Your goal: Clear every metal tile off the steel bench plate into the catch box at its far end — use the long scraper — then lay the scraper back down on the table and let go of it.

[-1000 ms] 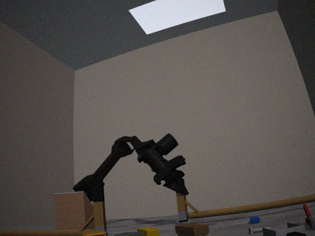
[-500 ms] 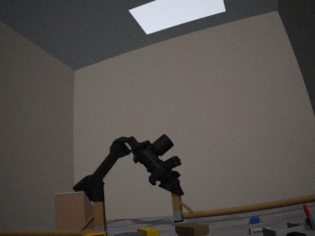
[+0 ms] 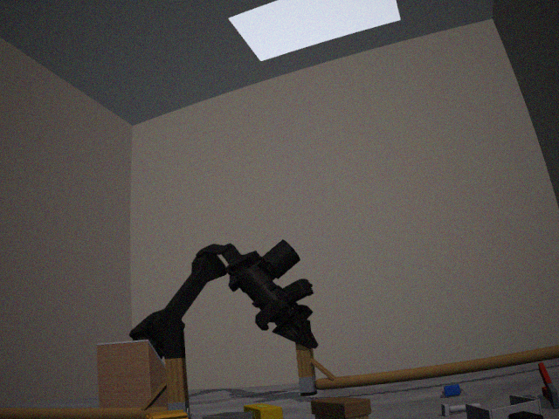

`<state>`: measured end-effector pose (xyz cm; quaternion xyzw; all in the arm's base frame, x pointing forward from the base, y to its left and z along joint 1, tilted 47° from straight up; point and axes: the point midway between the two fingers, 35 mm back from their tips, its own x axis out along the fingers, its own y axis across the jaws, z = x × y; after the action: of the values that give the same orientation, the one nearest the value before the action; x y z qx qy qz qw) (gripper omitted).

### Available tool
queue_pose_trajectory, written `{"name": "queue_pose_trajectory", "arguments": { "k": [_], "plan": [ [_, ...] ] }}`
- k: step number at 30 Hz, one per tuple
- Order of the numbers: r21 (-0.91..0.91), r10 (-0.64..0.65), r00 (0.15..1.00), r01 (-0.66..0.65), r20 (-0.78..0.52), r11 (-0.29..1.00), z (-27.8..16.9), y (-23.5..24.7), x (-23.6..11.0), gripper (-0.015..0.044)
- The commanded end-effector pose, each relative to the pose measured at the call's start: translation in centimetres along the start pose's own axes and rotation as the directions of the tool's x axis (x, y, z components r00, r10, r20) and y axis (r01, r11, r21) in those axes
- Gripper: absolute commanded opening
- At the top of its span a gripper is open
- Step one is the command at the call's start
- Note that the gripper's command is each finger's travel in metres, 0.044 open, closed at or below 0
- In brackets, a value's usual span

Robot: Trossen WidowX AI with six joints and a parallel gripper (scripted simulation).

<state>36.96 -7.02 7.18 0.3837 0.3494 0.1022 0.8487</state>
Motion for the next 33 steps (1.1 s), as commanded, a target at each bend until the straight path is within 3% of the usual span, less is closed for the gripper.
{"name": "queue_pose_trajectory", "arguments": {
  "k": [1, 33],
  "plan": [
    [-0.008, 0.002, 1.0, -0.002, 0.013, 1.0, -0.1, 0.1, -0.6, 0.0],
    [-0.007, 0.002, 1.0, -0.002, 0.016, 1.0, -3.4, 0.1, -2.4, 0.0]
  ]
}}
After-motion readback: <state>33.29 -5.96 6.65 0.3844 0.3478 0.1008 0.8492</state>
